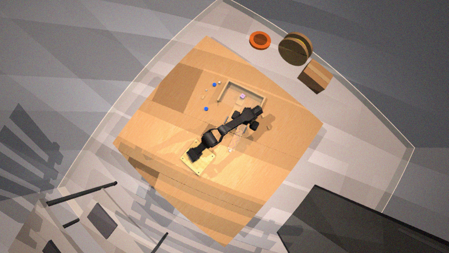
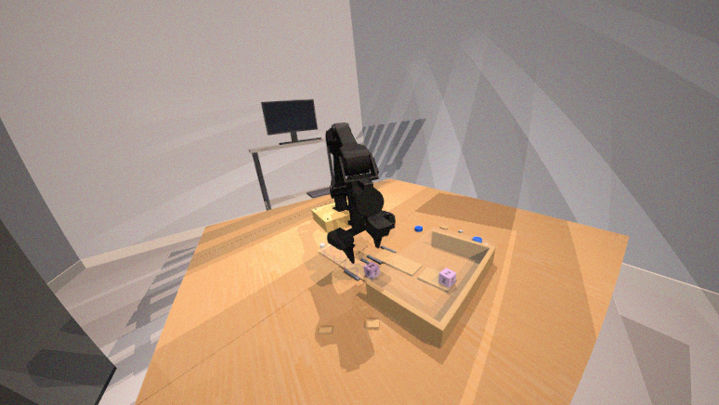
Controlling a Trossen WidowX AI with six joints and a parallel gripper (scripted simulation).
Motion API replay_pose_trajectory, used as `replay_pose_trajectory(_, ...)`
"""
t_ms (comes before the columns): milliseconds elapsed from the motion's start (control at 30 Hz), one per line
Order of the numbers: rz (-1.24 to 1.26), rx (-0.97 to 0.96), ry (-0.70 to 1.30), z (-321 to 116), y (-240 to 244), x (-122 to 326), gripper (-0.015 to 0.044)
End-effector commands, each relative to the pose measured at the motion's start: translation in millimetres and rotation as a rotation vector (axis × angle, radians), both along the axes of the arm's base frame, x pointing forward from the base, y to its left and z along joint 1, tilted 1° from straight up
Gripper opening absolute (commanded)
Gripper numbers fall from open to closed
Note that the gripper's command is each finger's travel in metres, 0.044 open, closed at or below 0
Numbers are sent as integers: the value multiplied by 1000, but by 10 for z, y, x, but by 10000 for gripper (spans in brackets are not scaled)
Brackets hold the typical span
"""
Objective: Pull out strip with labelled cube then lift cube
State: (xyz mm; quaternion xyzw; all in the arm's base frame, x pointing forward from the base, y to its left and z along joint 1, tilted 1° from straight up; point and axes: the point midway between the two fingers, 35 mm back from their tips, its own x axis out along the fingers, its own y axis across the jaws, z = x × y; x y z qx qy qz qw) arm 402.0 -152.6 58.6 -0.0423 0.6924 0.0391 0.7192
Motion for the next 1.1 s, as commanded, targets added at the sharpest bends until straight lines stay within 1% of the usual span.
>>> replay_pose_trajectory(0,-2,0,1,9,39,139,440)
replay_pose_trajectory(33,-2,0,1,10,42,150,440)
replay_pose_trajectory(267,-2,0,1,-76,40,159,256)
replay_pose_trajectory(300,-2,0,1,-93,39,160,250)
replay_pose_trajectory(1067,-2,0,1,-468,44,175,250)
